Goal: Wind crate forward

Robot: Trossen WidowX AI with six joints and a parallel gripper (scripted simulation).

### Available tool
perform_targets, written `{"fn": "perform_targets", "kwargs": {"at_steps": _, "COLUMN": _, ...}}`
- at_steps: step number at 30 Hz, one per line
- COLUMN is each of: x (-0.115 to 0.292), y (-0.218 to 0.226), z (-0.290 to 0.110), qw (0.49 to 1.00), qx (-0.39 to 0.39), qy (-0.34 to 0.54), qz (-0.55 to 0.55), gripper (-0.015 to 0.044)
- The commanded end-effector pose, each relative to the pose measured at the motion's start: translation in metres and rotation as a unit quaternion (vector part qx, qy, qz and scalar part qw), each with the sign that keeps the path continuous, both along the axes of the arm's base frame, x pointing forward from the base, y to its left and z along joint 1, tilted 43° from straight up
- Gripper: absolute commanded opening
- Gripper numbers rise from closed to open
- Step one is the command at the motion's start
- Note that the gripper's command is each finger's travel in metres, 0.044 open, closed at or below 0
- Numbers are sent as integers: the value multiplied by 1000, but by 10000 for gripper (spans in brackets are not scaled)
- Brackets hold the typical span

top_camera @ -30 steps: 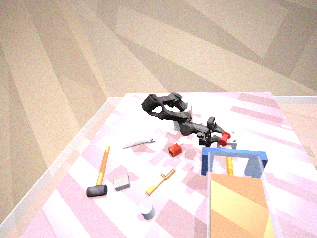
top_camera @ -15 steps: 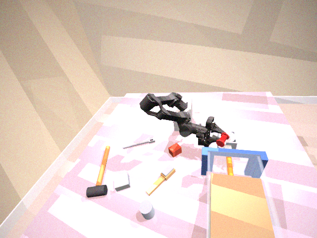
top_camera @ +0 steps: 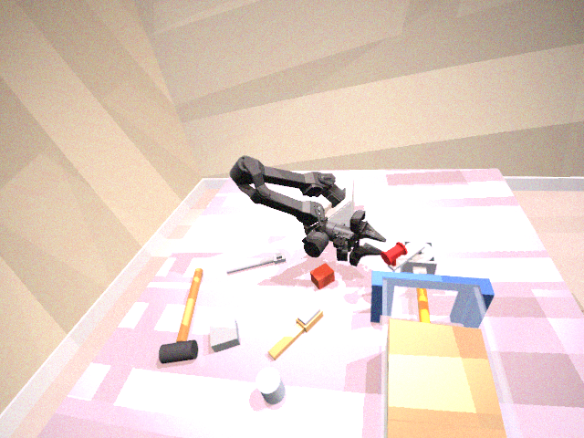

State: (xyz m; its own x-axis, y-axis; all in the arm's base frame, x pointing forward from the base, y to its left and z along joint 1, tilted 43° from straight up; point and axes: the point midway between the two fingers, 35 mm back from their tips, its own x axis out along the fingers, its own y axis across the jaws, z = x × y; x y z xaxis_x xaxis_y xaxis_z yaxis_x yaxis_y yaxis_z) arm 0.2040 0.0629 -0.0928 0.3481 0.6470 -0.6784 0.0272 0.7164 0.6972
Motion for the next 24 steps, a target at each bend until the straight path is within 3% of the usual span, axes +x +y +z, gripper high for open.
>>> {"fn": "perform_targets", "kwargs": {"at_steps": 1, "x": -14, "y": -10, "z": 18, "qw": 1000, "qx": 10, "qy": -8, "qz": -4, "gripper": 240}}
{"fn": "perform_targets", "kwargs": {"at_steps": 11, "x": -11, "y": -4, "z": 25, "qw": 1000, "qx": 4, "qy": -5, "qz": -2, "gripper": 240}}
{"fn": "perform_targets", "kwargs": {"at_steps": 24, "x": -9, "y": 60, "z": 89, "qw": 1000, "qx": 10, "qy": -8, "qz": -4, "gripper": 240}}
